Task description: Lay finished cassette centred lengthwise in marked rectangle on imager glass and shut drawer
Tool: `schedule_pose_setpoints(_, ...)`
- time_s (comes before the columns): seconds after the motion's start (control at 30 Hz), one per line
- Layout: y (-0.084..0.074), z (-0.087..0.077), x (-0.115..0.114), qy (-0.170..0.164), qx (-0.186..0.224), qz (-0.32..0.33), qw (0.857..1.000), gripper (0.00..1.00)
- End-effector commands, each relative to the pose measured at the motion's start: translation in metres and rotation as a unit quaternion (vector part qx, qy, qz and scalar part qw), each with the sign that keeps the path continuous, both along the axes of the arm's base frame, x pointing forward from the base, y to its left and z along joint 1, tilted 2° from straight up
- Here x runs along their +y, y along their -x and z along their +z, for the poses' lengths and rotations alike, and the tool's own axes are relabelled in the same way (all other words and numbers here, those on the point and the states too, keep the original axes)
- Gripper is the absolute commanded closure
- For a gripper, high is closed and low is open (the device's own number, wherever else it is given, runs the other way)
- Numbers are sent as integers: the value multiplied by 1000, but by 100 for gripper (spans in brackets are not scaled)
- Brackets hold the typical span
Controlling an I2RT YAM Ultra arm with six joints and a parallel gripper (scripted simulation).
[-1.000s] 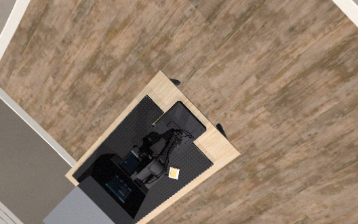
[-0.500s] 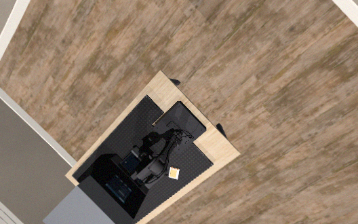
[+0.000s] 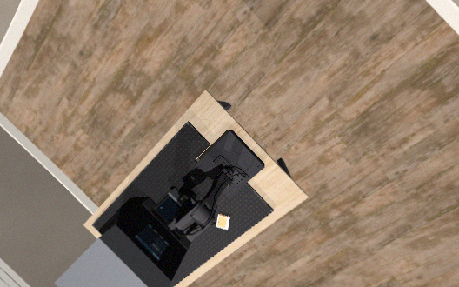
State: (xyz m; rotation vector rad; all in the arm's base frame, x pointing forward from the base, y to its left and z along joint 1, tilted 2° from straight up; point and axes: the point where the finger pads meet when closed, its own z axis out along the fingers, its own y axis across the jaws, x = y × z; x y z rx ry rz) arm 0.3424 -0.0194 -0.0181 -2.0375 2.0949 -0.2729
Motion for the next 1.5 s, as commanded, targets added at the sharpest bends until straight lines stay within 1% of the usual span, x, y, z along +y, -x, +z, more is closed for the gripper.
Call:
schedule_pose_setpoints(0.0, 20, 3, 3, -9, 24, -1, 1000, 100)
schedule_pose_setpoints(0.67, 20, 3, 3, -9, 24, -1, 1000, 100)
schedule_pose_setpoints(0.83, 26, 3, 2, -9, 24, -1, 1000, 100)
schedule_pose_setpoints(1.47, 26, 3, 2, -9, 24, -1, 1000, 100)
